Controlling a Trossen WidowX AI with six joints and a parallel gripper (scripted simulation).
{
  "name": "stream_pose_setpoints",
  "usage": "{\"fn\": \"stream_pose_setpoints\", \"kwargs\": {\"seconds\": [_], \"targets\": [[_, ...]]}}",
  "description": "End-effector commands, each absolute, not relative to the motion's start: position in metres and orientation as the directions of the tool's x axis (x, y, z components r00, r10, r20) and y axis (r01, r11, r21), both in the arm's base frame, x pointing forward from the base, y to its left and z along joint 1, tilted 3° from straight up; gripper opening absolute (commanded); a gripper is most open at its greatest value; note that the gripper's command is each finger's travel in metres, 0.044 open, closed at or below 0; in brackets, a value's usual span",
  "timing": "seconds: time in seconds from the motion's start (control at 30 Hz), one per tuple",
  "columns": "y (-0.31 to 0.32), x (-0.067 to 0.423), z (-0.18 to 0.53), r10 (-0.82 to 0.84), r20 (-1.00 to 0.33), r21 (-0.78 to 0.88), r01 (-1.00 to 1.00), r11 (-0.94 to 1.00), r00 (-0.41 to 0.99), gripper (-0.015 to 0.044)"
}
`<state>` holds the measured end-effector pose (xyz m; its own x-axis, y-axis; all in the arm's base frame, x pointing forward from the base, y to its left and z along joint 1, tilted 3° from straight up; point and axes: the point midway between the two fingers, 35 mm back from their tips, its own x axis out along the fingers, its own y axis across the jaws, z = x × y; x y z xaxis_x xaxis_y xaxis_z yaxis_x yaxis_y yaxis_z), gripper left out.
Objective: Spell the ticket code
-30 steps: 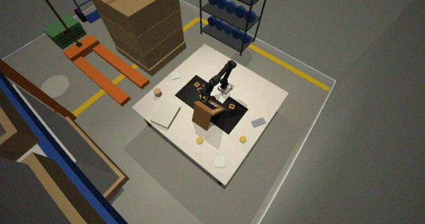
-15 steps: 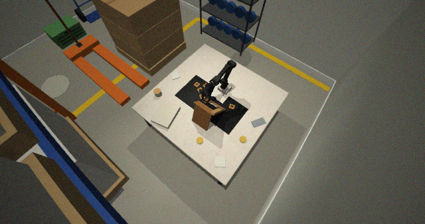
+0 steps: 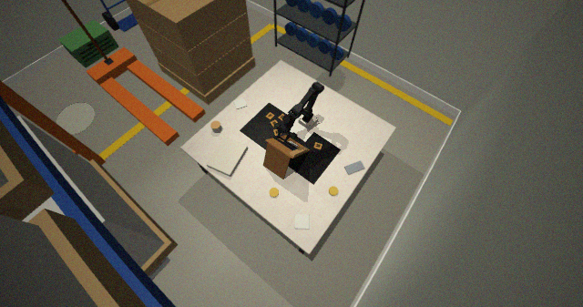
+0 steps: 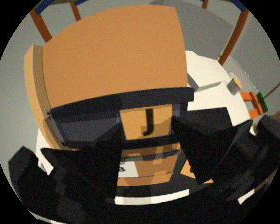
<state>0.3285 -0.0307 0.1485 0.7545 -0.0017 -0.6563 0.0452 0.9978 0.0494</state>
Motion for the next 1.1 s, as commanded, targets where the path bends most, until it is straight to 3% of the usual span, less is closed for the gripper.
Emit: {"fn": "stream_pose_setpoints", "kwargs": {"seconds": [0.0,1.07], "targets": [[-0.029,0.328,0.148,-0.004,-0.658,0.051,0.050,0.997,0.753,0.0000],[-0.012,0.329,0.150,-0.003,-0.658,0.052,0.050,0.997,0.753,0.0000]]}}
